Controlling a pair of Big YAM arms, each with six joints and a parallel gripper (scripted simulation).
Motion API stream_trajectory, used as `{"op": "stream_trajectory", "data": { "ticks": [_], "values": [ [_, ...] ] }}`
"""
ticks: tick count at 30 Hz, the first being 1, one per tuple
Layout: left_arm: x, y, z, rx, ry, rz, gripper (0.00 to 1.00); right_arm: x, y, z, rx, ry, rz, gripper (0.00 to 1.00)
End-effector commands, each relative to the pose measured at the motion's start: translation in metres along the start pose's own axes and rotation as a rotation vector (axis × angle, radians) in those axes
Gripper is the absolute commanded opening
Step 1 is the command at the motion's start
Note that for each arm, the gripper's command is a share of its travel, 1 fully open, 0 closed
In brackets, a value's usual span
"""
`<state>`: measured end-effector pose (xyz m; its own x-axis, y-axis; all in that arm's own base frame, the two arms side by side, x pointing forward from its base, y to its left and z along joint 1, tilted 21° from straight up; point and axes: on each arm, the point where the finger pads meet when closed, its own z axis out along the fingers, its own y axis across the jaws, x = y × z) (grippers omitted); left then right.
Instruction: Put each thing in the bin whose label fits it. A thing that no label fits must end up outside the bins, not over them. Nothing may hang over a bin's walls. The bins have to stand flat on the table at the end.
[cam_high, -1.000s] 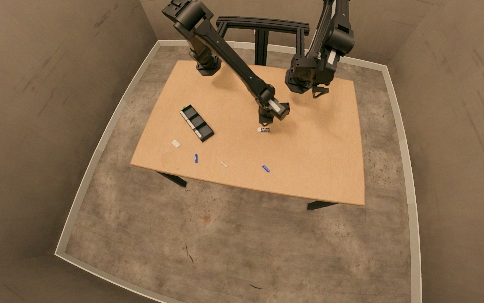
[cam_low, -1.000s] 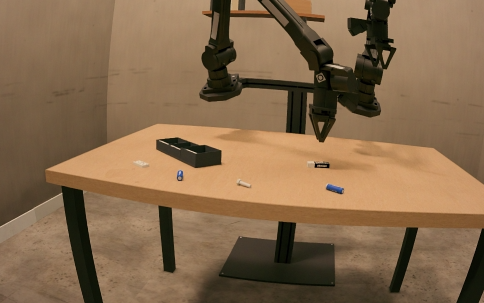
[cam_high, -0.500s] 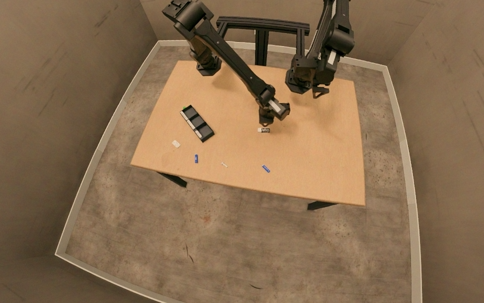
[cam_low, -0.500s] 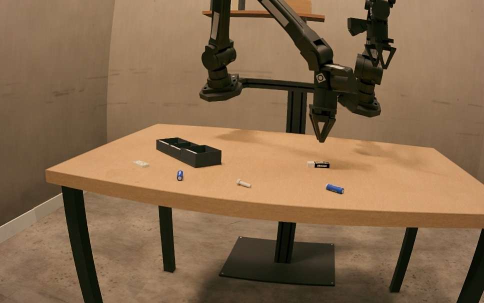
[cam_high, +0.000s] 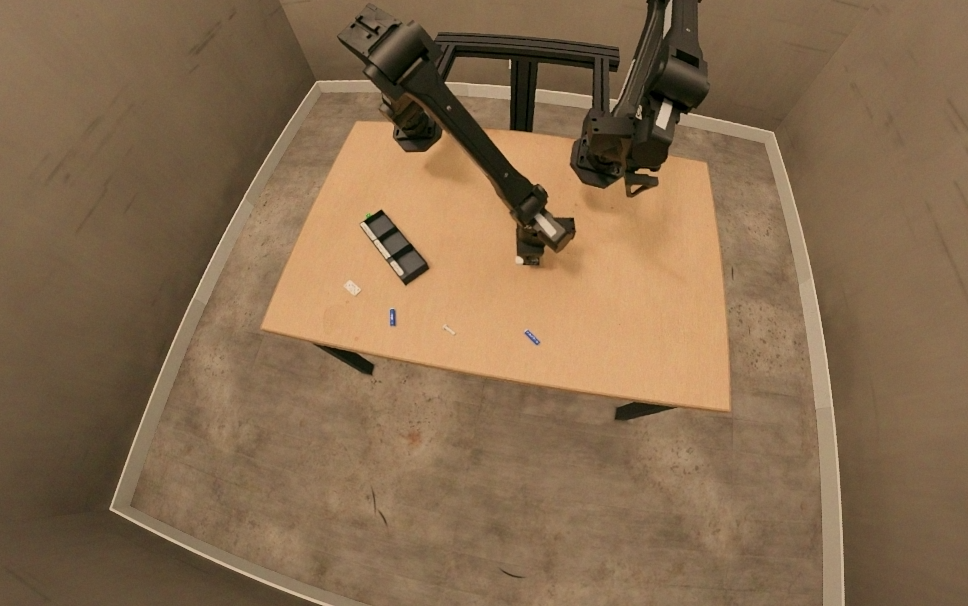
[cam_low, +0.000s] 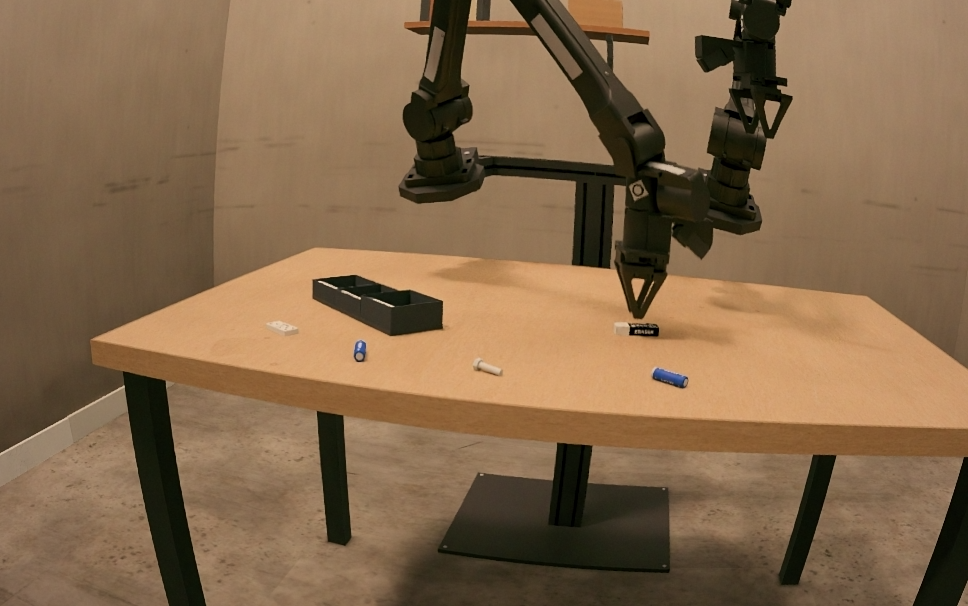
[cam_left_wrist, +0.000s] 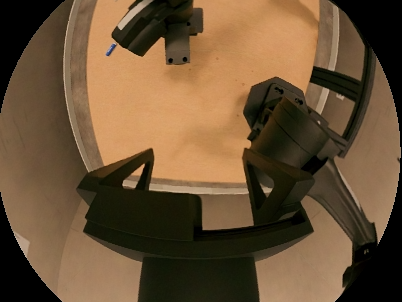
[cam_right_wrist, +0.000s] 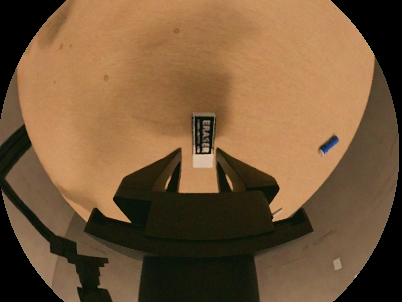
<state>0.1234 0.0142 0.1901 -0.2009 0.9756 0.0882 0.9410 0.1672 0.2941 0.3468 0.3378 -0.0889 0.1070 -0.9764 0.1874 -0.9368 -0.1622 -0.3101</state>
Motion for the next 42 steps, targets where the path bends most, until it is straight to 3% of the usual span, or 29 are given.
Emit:
{"op": "stream_trajectory", "data": {
  "ticks": [1, 3, 6, 9, 18, 23, 32, 33, 42],
  "values": [
    [0.001, 0.015, -0.03, -0.067, -0.022, -0.009, 1.0, -0.01, -0.024, 0.01, 0.025, -0.026, 0.009, 0.37],
    [0.001, 0.015, -0.03, -0.067, -0.022, -0.009, 1.0, -0.01, -0.025, 0.01, 0.025, -0.026, 0.009, 0.37],
    [0.001, 0.015, -0.03, -0.067, -0.022, -0.009, 1.0, -0.016, -0.035, -0.009, 0.051, -0.05, 0.012, 0.37],
    [0.001, 0.015, -0.03, -0.067, -0.022, -0.009, 1.0, -0.012, -0.026, 0.012, 0.026, -0.026, 0.008, 0.37],
    [0.001, 0.015, -0.03, -0.067, -0.022, -0.009, 1.0, 0.003, -0.007, 0.028, 0.0, -0.004, -0.003, 0.37],
    [0.001, 0.015, -0.03, -0.067, -0.022, -0.009, 1.0, -0.003, -0.024, 0.013, 0.035, -0.033, 0.014, 0.37],
    [0.001, 0.015, -0.03, -0.067, -0.022, -0.009, 1.0, 0.0, -0.017, 0.013, 0.028, -0.028, 0.008, 0.37],
    [0.001, 0.015, -0.03, -0.067, -0.022, -0.009, 1.0, -0.006, -0.015, 0.015, 0.023, -0.022, 0.002, 0.18],
    [0.001, 0.015, -0.03, -0.067, -0.022, -0.009, 1.0, -0.006, -0.014, 0.016, 0.023, -0.022, 0.002, 0.18]
  ]
}}
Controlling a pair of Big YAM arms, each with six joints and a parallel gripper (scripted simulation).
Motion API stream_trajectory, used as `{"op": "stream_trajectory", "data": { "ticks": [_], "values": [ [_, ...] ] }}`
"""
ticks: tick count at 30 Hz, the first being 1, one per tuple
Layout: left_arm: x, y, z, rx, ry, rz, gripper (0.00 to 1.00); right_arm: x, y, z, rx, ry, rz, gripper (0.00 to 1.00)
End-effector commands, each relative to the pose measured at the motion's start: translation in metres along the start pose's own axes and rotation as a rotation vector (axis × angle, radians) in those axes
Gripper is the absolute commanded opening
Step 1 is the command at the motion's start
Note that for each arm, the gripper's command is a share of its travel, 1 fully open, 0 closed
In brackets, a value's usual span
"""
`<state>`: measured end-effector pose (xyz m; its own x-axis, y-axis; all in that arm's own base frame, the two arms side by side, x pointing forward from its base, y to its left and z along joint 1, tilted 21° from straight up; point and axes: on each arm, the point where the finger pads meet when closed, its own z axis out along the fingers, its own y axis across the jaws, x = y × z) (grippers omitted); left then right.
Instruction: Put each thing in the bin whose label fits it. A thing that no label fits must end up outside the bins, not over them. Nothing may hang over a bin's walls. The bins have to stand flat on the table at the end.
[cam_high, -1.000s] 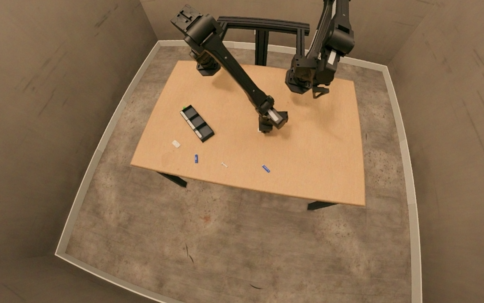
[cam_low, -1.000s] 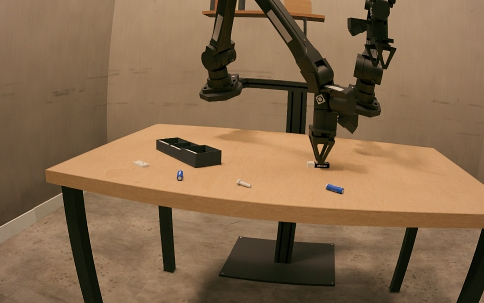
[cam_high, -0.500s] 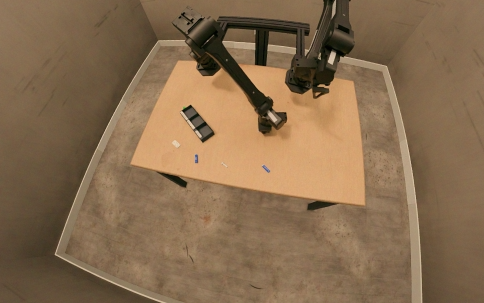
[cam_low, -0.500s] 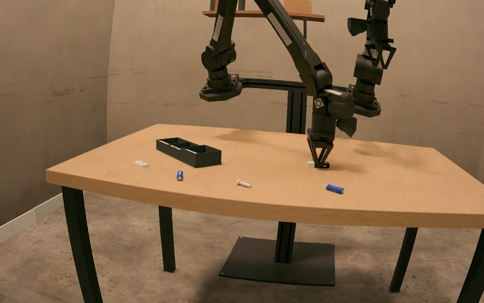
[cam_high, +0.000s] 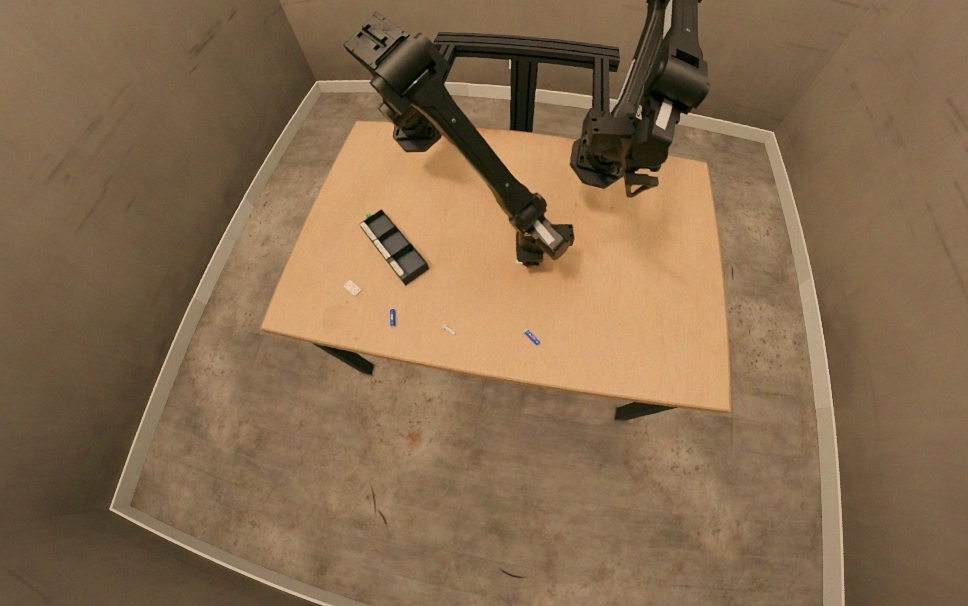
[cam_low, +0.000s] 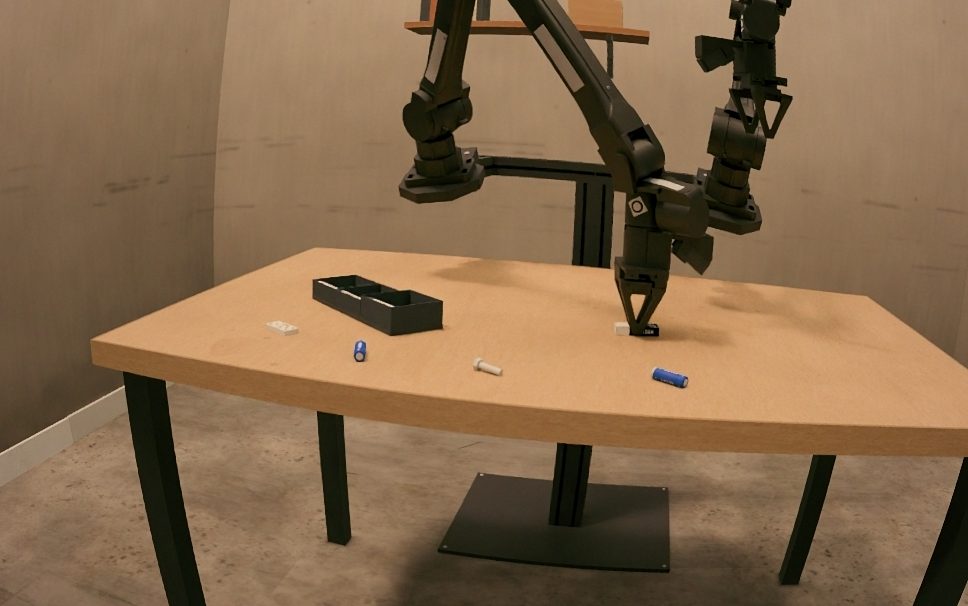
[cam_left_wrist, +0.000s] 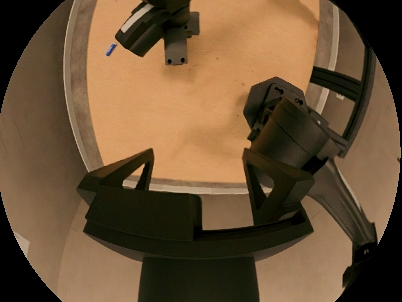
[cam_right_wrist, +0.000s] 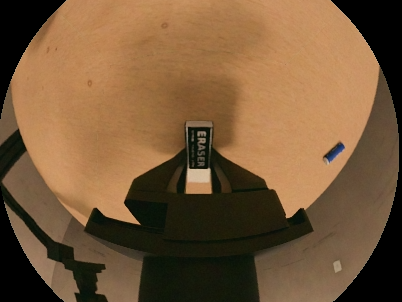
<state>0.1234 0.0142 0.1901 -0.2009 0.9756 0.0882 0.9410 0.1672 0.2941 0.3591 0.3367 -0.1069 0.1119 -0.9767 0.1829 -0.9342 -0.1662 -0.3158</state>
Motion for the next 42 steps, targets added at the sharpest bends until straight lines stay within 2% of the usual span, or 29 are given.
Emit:
{"op": "stream_trajectory", "data": {
  "ticks": [1, 5, 6, 22, 23, 26, 42],
  "values": [
    [0.001, 0.015, -0.03, -0.067, -0.022, -0.009, 1.0, -0.004, -0.008, -0.005, 0.016, -0.016, 0.006, 0.18],
    [0.001, 0.015, -0.03, -0.067, -0.022, -0.009, 1.0, -0.004, -0.008, -0.005, 0.016, -0.016, 0.006, 0.18],
    [0.001, 0.015, -0.03, -0.067, -0.022, -0.009, 1.0, 0.004, -0.013, -0.008, 0.023, -0.023, 0.014, 0.18],
    [0.001, 0.015, -0.03, -0.067, -0.022, -0.009, 1.0, 0.005, -0.013, -0.008, 0.022, -0.021, 0.014, 0.18],
    [0.001, 0.015, -0.03, -0.067, -0.022, -0.009, 1.0, 0.008, -0.008, -0.011, 0.005, -0.008, 0.013, 0.18],
    [0.001, 0.015, -0.03, -0.067, -0.022, -0.009, 1.0, -0.003, 0.0, -0.026, 0.011, -0.017, -0.001, 0.18],
    [0.001, 0.015, -0.03, -0.067, -0.022, -0.009, 1.0, -0.006, -0.006, -0.077, 0.024, -0.024, 0.005, 0.18]
  ]
}}
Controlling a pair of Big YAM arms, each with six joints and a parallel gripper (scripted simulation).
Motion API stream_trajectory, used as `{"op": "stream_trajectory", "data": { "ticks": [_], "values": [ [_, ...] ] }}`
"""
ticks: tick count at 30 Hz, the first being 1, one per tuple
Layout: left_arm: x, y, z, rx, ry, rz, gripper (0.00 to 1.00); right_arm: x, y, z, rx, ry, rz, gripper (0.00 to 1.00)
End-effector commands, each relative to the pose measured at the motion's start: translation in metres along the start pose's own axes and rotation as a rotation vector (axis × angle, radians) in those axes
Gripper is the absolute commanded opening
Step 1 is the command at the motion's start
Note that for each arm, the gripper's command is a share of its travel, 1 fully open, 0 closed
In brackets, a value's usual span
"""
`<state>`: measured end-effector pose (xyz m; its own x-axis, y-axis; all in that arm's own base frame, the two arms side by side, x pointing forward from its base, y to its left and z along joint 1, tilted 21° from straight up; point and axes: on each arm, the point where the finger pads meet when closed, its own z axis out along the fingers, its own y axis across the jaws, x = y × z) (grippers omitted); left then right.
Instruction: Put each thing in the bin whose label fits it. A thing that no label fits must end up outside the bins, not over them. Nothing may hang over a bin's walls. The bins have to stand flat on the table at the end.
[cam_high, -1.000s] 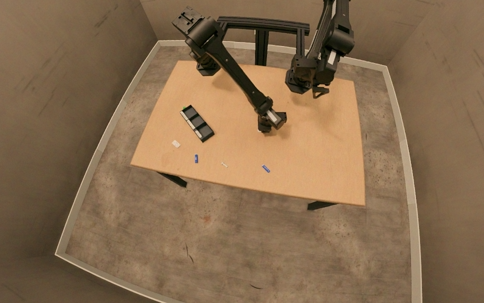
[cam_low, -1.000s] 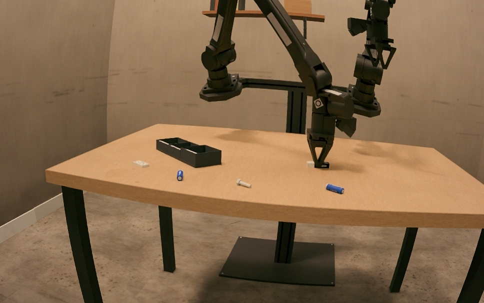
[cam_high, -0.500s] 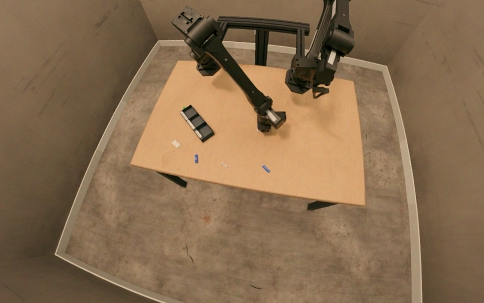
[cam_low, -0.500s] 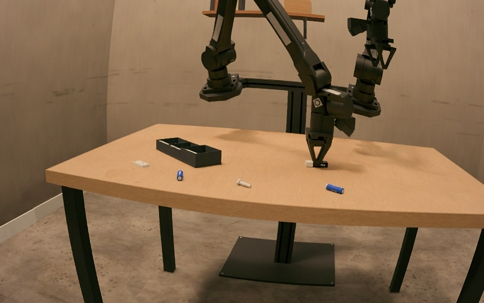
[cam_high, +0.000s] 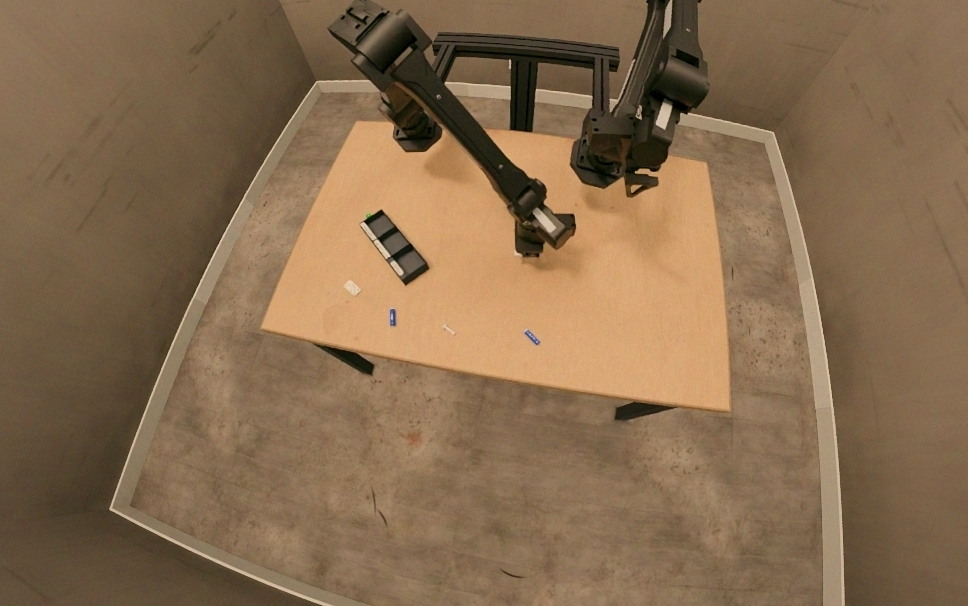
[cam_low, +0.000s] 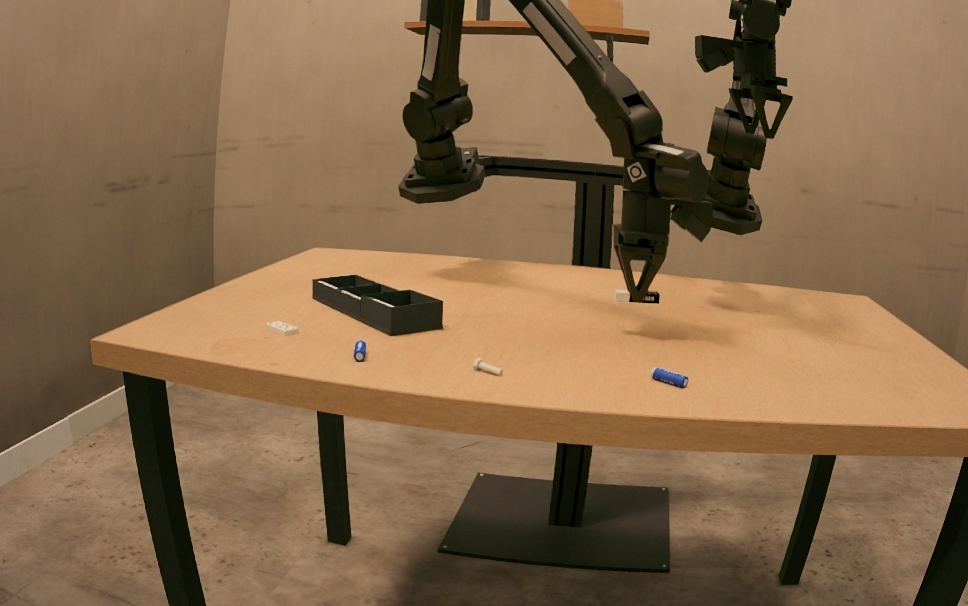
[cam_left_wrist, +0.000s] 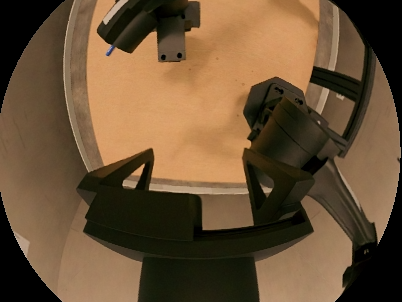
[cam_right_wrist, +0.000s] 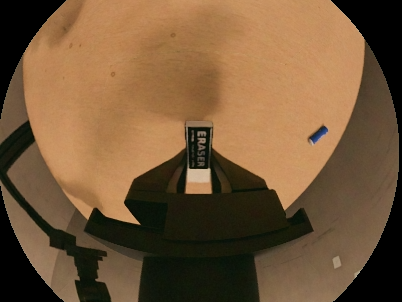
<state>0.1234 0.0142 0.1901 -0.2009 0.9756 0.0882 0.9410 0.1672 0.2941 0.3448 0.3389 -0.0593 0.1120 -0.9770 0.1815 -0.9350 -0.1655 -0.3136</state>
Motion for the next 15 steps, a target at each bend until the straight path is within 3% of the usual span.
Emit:
{"op": "stream_trajectory", "data": {
  "ticks": [1, 15],
  "values": [
    [0.0015, 0.0147, -0.0298, -0.067, -0.022, -0.009, 1.0, -0.0117, -0.0044, -0.0276, 0.026, -0.023, 0.004, 0.18],
    [0.0015, 0.0147, -0.0298, -0.067, -0.022, -0.009, 1.0, -0.0152, -0.0072, -0.0307, 0.032, -0.028, 0.007, 0.18]
  ]
}}
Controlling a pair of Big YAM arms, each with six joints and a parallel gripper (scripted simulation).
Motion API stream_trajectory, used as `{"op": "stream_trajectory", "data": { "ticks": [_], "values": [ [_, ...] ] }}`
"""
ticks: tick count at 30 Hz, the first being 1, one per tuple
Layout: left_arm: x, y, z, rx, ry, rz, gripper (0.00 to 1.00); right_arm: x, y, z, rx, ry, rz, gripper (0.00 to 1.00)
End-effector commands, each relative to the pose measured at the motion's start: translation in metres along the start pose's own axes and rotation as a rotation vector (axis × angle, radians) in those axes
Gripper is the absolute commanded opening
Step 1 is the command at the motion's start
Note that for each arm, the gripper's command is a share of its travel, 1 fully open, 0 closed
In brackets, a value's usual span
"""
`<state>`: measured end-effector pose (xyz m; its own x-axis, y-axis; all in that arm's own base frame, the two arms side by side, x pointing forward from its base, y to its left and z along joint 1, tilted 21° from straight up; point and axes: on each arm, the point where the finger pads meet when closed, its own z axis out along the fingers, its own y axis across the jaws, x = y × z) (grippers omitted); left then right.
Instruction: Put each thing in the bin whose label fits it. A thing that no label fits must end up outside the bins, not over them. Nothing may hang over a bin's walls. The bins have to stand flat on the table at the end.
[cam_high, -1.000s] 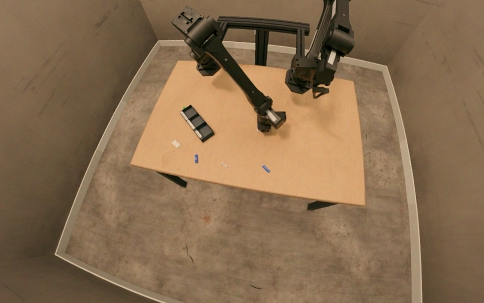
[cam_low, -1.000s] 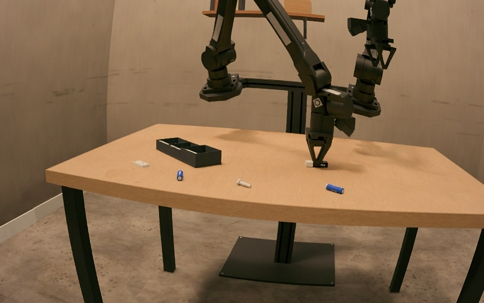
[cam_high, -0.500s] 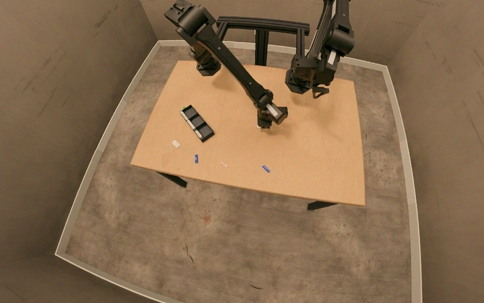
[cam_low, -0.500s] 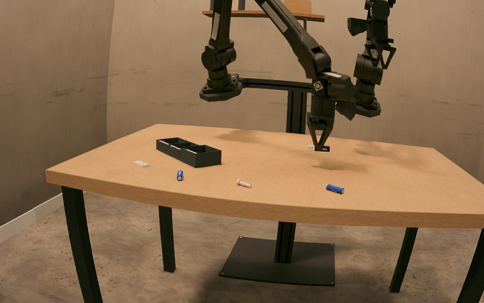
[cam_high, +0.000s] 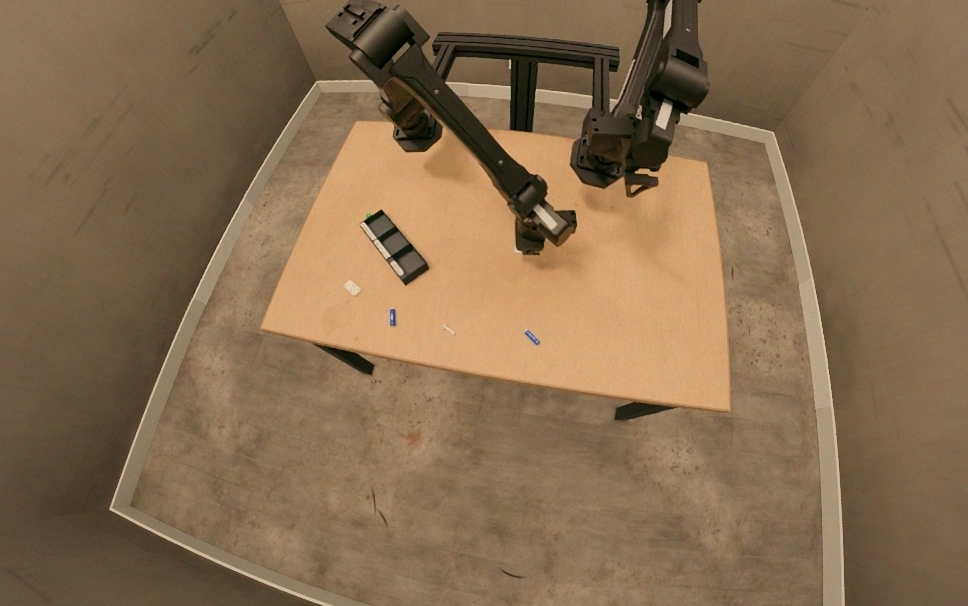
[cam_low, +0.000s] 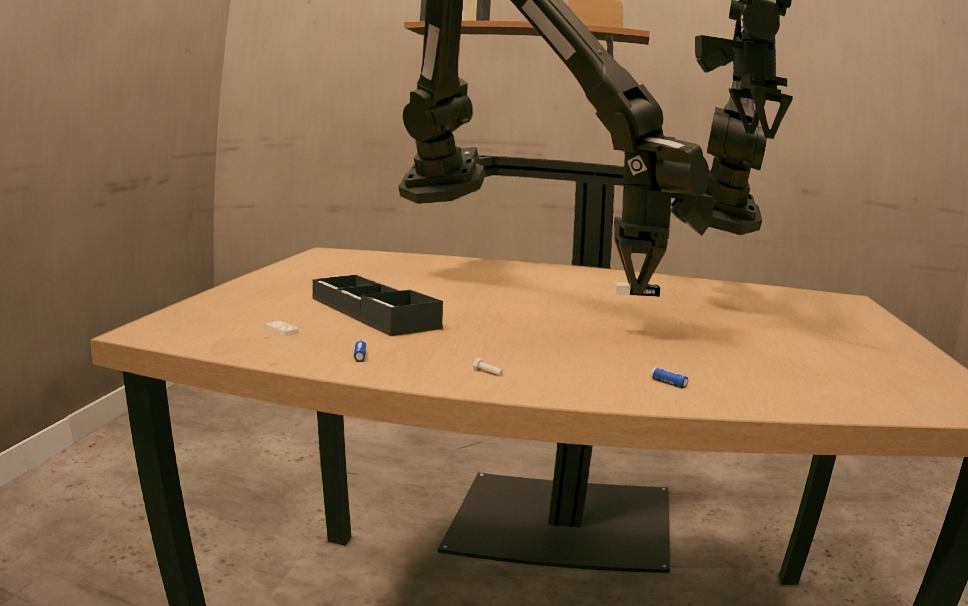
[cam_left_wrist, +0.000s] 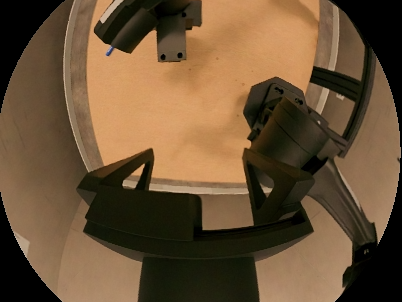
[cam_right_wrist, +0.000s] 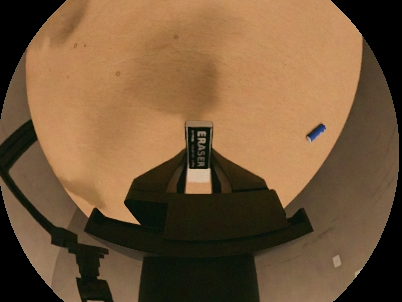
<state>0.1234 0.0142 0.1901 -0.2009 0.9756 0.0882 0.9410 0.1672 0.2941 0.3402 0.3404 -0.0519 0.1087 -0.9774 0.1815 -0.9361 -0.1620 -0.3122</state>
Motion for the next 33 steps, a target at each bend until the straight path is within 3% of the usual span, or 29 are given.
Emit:
{"op": "stream_trajectory", "data": {
  "ticks": [1, 33],
  "values": [
    [0.0015, 0.0147, -0.0298, -0.067, -0.022, -0.009, 1.0, -0.0149, -0.0091, -0.0223, 0.034, -0.03, 0.004, 0.18],
    [0.0015, 0.0147, -0.0298, -0.067, -0.022, -0.009, 1.0, -0.0219, -0.016, -0.0276, 0.045, -0.041, 0.009, 0.18]
  ]
}}
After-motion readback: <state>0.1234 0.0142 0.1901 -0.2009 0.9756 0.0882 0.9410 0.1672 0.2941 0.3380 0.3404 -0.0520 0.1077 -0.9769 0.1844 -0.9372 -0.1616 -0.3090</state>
